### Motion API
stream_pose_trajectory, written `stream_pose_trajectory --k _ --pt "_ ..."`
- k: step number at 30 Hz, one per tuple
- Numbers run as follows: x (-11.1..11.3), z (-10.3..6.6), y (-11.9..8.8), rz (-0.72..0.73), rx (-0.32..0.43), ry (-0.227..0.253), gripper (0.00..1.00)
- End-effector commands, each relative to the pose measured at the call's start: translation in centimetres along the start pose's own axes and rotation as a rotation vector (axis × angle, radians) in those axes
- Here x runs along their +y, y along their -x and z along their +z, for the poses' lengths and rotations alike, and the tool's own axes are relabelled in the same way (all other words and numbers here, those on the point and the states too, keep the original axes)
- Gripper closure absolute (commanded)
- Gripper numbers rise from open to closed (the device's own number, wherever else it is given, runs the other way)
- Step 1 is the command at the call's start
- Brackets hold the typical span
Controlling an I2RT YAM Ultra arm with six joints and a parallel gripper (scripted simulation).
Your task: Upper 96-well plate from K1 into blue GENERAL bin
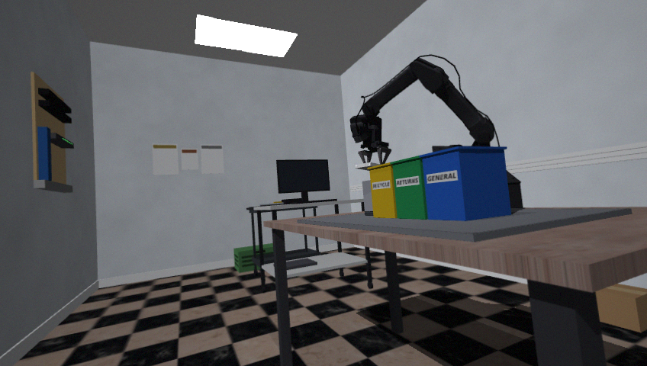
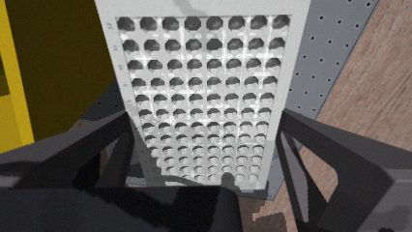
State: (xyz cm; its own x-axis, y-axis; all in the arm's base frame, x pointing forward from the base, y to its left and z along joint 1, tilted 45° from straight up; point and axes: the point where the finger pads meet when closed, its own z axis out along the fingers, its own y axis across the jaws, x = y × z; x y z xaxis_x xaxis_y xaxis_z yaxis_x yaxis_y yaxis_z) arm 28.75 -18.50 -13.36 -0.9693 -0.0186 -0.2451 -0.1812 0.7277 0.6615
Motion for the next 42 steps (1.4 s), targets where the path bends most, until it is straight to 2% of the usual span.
stream_pose_trajectory --k 1,17,42 --pt "0.2 -2.7 -2.7 0.057 0.088 -0.005 1.00" --pt "0.2 -5.0 -2.5 0.058 0.088 -0.005 1.00" --pt "0.3 -4.9 -2.4 0.059 0.086 -0.004 1.00"
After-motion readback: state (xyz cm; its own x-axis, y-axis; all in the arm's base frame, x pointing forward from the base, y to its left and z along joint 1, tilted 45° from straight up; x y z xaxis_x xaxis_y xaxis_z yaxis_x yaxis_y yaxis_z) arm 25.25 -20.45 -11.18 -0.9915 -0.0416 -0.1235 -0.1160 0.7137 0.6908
